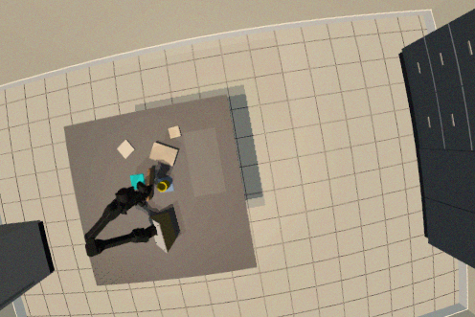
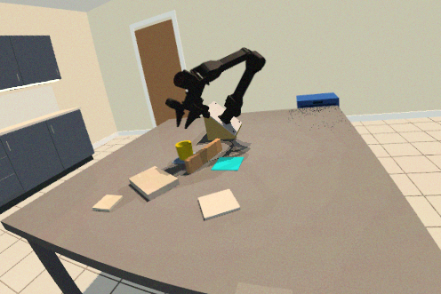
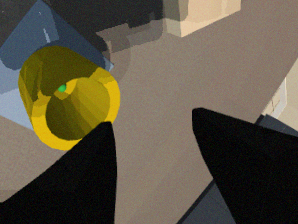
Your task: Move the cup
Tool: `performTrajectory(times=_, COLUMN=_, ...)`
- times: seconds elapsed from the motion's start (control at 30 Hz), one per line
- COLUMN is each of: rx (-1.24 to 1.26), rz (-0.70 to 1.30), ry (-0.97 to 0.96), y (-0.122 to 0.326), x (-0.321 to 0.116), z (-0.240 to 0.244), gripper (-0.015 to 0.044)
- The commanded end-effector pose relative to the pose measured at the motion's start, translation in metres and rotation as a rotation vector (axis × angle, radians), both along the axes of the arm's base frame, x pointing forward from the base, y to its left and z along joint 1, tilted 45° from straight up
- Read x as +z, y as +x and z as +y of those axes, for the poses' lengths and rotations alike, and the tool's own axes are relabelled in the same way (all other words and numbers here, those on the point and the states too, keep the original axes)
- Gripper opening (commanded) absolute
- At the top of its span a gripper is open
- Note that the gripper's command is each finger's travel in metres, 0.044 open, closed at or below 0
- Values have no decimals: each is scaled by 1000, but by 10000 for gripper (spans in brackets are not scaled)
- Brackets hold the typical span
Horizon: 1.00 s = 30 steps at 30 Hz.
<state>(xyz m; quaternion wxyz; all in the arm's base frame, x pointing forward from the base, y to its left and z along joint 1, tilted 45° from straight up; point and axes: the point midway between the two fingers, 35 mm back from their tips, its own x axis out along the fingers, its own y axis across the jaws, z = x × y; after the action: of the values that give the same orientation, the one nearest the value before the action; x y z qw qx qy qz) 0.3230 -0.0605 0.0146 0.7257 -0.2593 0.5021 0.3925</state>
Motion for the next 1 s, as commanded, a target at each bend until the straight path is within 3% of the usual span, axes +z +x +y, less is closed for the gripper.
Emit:
performTrajectory(times=0.0, rx=133, rz=110, ry=140, y=-19, x=-25, z=0, gripper=166)
performTrajectory(times=0.2, rx=289, rz=210, ry=433, y=-48, x=-53, z=7, gripper=166)
performTrajectory(times=0.97, rx=292, rz=210, ry=442, y=-49, x=-70, z=24, gripper=166)
